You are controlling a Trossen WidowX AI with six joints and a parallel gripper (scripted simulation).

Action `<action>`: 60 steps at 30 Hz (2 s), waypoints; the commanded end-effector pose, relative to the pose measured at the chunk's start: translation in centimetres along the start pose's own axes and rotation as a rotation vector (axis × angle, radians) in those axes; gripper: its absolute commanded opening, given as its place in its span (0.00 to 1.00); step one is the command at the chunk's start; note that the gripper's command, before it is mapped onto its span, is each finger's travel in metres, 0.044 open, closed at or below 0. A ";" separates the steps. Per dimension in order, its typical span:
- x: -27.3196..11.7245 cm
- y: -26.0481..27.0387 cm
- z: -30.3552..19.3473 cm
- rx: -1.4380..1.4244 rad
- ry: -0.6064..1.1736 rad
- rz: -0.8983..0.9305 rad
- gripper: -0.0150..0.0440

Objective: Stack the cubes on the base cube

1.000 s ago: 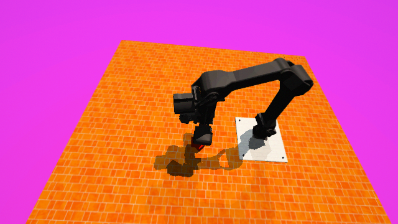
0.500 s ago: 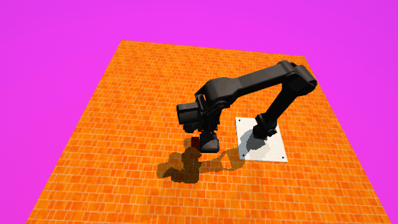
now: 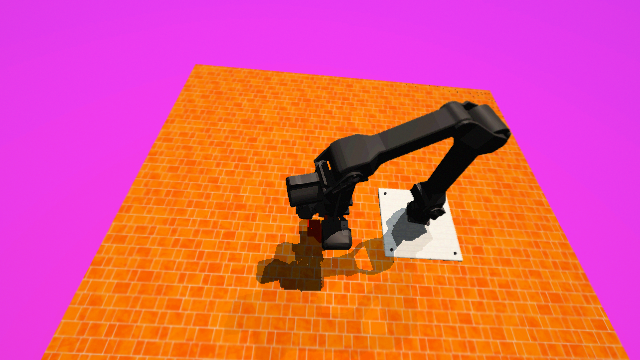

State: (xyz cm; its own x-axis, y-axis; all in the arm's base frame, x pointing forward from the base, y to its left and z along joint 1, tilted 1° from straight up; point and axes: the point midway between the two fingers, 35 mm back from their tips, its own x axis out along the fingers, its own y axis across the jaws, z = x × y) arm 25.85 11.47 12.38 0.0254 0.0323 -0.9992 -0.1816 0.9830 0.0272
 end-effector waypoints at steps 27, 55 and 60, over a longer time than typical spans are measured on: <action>3.0 0.1 0.2 -0.009 -0.009 -0.001 0.43; 3.1 0.1 0.2 -0.009 -0.009 -0.001 0.60; 3.1 0.1 0.2 -0.009 -0.009 -0.001 0.60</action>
State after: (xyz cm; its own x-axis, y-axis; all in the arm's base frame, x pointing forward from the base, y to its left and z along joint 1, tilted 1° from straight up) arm 26.03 11.71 9.33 0.0332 0.0364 -0.9988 -0.1870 0.9819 0.0295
